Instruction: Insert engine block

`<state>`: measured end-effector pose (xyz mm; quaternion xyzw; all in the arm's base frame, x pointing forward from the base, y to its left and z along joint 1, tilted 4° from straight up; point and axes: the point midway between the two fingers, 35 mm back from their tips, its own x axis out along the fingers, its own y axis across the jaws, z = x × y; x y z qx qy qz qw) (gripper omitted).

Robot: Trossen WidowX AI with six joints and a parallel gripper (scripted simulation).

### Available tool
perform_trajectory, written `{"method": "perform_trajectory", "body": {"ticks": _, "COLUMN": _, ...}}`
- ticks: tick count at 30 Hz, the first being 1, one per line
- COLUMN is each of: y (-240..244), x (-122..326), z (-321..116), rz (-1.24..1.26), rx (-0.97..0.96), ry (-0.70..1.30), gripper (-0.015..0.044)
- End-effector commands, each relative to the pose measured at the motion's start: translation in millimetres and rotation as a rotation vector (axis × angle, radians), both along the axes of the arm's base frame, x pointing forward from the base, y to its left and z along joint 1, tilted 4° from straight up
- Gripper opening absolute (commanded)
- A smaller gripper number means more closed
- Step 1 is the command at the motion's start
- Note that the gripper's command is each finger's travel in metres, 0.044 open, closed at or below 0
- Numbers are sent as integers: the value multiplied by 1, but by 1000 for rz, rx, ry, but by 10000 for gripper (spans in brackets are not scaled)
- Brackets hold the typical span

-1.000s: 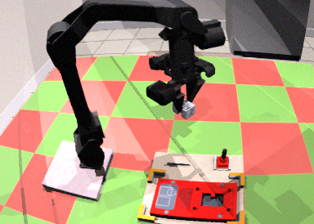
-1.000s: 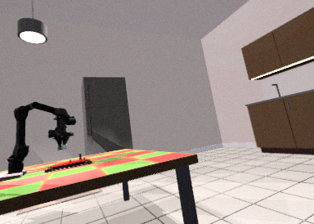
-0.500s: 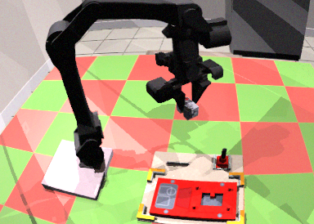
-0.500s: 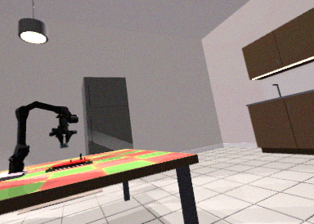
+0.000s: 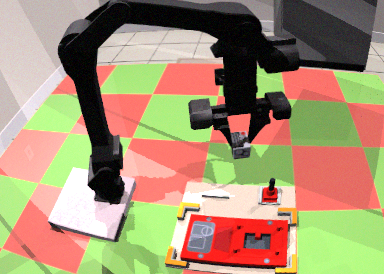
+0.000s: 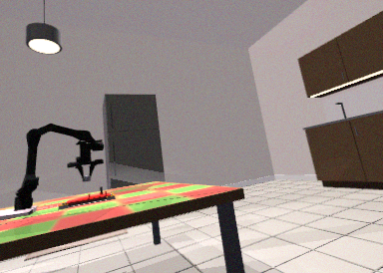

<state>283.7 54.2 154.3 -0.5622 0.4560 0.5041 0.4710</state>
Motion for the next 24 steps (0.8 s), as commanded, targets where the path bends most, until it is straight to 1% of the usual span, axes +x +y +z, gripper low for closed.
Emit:
{"method": "perform_trajectory", "body": {"ticks": 1, "y": -10, "x": 6, "z": -4, "rz": -129, "rx": 12, "ry": -3, "gripper": 0}}
{"method": "perform_trajectory", "body": {"ticks": 13, "y": -37, "x": 19, "z": -12, "rz": -407, "rx": 42, "ry": -17, "gripper": 0}}
{"method": "perform_trajectory", "body": {"ticks": 24, "y": -67, "x": 29, "z": -20, "rz": -735, "rx": 62, "ry": -29, "gripper": 0}}
